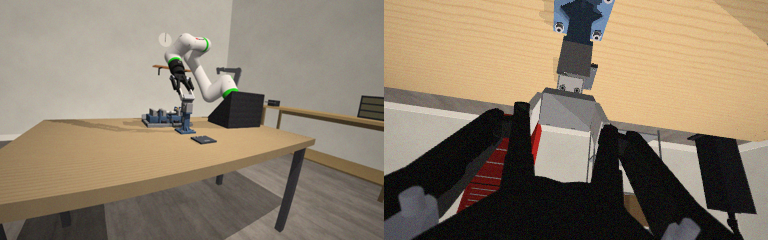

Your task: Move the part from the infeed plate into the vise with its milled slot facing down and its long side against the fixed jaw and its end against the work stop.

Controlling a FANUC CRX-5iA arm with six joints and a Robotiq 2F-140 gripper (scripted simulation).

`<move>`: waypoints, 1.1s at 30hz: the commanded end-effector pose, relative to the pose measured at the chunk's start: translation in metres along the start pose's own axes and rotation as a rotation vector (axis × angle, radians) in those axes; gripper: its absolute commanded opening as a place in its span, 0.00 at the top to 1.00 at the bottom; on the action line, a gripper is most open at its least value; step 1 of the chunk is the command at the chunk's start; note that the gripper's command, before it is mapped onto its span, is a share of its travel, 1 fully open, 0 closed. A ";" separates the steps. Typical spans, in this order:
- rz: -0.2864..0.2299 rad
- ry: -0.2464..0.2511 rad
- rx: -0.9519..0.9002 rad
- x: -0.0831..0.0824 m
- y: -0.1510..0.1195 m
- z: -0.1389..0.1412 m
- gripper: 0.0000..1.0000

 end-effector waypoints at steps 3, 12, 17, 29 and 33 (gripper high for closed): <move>0.000 0.000 0.000 0.000 0.000 0.000 1.00; 0.000 0.000 0.000 0.000 0.000 0.000 1.00; 0.000 0.000 0.000 0.000 0.000 0.000 1.00; 0.005 0.000 0.000 0.000 -0.001 0.000 1.00; 0.011 0.000 0.000 0.000 -0.001 0.000 1.00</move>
Point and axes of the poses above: the point where the finger pads meet when closed, its own x axis out along the fingers, its own z axis across the jaws, y = z × x, the point moved 8 cm from there along -x, back along the fingers
